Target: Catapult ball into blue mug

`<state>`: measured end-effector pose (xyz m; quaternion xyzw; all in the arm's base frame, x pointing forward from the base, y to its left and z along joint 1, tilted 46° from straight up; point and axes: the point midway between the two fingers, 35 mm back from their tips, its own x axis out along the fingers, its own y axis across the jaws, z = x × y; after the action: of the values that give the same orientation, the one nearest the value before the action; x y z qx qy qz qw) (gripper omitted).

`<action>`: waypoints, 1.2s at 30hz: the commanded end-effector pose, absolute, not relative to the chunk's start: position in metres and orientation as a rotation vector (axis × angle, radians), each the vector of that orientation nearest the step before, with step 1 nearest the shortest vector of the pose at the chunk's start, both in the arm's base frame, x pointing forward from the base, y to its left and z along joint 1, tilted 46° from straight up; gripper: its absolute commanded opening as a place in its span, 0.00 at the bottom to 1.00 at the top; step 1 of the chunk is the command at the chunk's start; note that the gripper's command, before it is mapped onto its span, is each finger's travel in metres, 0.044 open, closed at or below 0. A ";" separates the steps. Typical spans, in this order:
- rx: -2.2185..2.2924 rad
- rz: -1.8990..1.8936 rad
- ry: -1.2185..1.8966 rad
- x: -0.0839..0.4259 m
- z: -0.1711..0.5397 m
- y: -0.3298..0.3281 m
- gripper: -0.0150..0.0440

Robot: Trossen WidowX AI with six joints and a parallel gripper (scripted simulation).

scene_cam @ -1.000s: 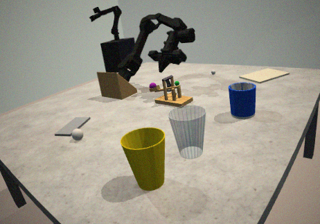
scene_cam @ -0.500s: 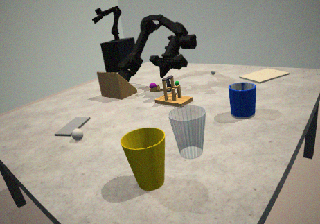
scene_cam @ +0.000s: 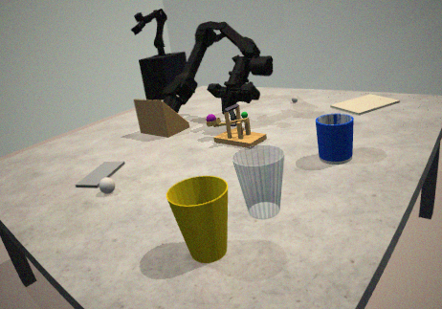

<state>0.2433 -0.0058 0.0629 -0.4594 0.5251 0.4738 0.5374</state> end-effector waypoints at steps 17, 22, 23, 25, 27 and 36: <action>-1.089 1.130 1.255 0.241 0.039 0.019 0.25; -1.089 1.130 1.255 0.241 0.031 0.029 0.25; -1.088 1.131 1.255 0.242 0.026 0.034 0.25; -1.088 1.131 1.255 0.242 0.024 0.036 0.25; -1.088 1.131 1.255 0.242 0.024 0.036 0.25; -1.098 1.123 1.248 0.242 0.139 -0.008 0.25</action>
<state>0.2482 0.0110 0.0851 -0.4565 0.5300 0.4754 0.5336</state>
